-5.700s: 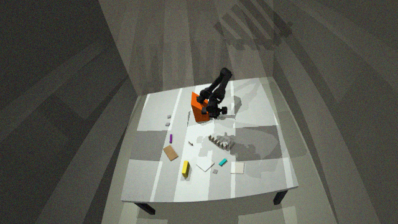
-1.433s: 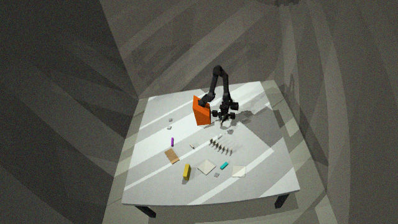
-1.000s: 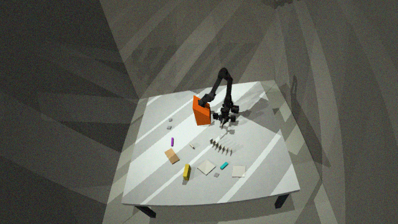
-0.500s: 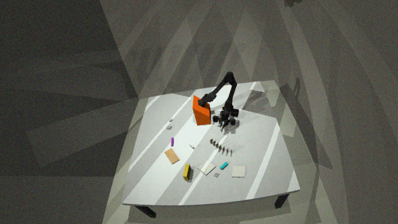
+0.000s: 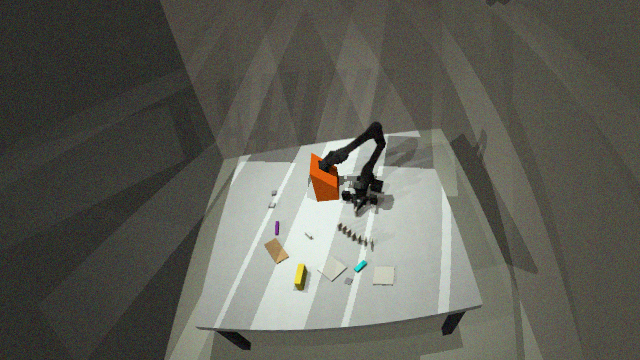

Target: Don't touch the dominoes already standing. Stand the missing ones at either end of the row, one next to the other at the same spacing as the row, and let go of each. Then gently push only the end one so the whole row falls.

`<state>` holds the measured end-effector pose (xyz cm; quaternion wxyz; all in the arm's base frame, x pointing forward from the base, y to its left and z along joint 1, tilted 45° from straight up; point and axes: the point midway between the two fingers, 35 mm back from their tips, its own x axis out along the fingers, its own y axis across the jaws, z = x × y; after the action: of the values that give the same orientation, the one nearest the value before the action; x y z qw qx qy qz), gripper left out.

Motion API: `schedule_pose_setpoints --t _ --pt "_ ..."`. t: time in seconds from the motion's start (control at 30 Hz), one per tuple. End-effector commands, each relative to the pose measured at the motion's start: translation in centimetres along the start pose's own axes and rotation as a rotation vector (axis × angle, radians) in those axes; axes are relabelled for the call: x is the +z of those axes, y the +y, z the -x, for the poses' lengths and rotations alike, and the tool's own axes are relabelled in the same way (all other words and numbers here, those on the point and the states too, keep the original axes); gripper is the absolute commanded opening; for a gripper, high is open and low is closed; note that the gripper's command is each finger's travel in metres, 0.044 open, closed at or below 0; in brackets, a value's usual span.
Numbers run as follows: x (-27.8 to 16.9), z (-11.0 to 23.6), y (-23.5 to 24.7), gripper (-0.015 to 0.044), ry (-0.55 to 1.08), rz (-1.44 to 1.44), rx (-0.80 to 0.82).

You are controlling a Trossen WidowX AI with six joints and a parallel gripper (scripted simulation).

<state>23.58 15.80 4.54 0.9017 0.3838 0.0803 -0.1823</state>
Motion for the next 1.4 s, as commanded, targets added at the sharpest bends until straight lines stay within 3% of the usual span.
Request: schedule_pose_setpoints --t 0.0,0.2,0.73,0.97,1.17,1.37 --pt "-0.2 0.0 0.3 0.0023 -0.004 -0.017 0.004" --pt "-0.2 0.0 0.3 0.0023 -0.004 -0.017 0.004" --pt "0.0 0.0 0.3 0.0440 -0.004 -0.017 0.004" --pt "4.4 0.4 0.2 0.0440 -0.001 -0.010 0.003" --pt "4.7 0.3 0.0 0.0440 0.010 0.019 -0.007" --pt "4.8 -2.9 -0.8 0.0440 0.141 0.281 -0.139"
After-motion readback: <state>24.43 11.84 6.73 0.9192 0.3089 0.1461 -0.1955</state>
